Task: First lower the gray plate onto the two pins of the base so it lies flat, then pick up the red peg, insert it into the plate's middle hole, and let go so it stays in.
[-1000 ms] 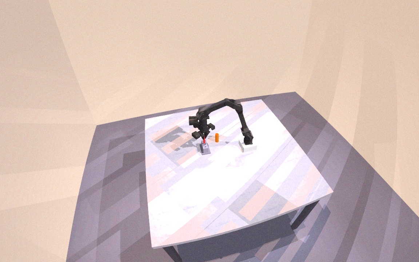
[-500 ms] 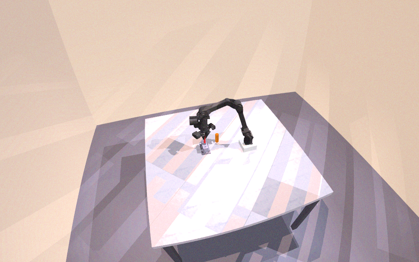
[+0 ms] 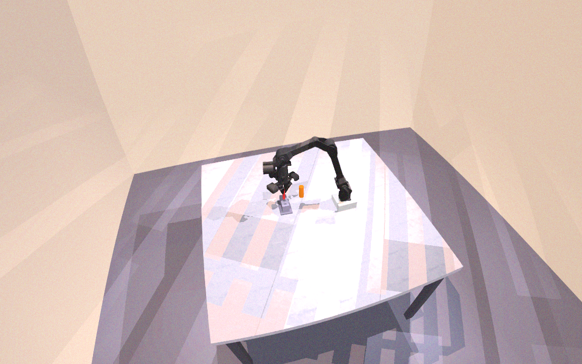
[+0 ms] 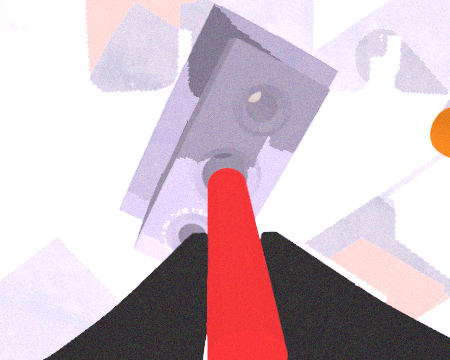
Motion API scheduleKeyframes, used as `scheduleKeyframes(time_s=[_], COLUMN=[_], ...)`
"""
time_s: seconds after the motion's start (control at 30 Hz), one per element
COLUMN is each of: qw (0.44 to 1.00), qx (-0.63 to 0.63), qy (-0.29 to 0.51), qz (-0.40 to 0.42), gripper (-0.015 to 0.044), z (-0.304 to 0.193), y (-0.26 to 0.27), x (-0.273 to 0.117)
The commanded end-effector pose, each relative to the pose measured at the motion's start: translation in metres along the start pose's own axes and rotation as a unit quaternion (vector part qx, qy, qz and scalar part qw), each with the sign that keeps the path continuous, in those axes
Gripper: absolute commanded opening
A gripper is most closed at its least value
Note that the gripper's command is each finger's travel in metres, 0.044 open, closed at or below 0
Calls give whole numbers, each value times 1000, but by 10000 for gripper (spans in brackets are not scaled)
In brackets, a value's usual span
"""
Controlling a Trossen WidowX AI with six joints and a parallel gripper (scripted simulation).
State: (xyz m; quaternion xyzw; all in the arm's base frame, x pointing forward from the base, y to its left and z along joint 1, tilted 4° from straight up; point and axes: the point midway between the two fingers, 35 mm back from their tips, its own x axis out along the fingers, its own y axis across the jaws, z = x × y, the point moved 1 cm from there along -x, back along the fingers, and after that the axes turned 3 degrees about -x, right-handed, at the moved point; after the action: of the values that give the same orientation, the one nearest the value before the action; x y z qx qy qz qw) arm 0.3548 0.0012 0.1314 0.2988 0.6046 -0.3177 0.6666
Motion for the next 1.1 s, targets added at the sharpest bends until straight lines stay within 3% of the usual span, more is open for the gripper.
scheduleKeyframes(time_s=[0.0, 1.07], qw=[1000, 1000], qx=[-1, 0], qy=[1, 1], qz=[-1, -2], gripper=[0, 0], z=[-1, 0], y=[-1, 0], x=[6, 16])
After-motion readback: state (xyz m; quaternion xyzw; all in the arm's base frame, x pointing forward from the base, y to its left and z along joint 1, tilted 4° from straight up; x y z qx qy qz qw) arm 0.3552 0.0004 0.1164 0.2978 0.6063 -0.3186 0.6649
